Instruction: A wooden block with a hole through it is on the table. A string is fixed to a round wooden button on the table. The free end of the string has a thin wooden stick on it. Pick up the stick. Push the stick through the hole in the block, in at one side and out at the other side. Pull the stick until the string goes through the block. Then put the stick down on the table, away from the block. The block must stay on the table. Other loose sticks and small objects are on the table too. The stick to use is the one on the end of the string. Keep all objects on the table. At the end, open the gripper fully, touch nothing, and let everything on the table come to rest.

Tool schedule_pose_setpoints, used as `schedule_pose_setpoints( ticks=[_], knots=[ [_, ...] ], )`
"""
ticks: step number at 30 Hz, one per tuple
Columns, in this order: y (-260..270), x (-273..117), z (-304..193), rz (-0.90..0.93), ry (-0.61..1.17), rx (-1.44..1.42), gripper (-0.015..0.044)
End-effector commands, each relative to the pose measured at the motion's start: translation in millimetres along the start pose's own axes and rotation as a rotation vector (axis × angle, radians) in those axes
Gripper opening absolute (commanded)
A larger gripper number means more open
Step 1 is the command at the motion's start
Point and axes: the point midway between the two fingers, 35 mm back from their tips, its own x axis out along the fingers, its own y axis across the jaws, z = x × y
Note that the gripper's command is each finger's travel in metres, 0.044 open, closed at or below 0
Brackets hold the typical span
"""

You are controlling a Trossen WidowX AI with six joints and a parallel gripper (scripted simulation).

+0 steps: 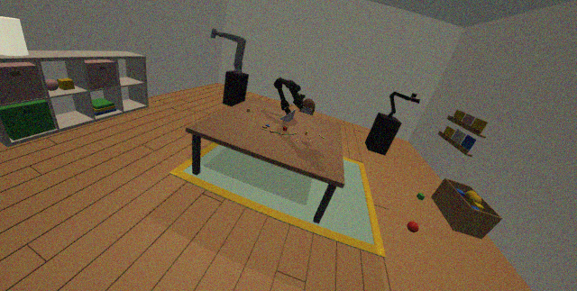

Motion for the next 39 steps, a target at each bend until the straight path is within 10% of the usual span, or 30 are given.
schedule_pose_setpoints(
  ticks=[1, 11, 24, 32, 39],
  knots=[
    [23, 36, -53, 0.097, 0.19, 0.121, 0.044],
    [105, 86, -166, 0.318, 0.647, 0.303, 0.044],
    [106, 86, -167, 0.324, 0.647, 0.303, 0.044],
    [106, 86, -167, 0.324, 0.647, 0.303, 0.0241],
    [106, 86, -167, 0.324, 0.647, 0.303, 0.0241]
  ],
)
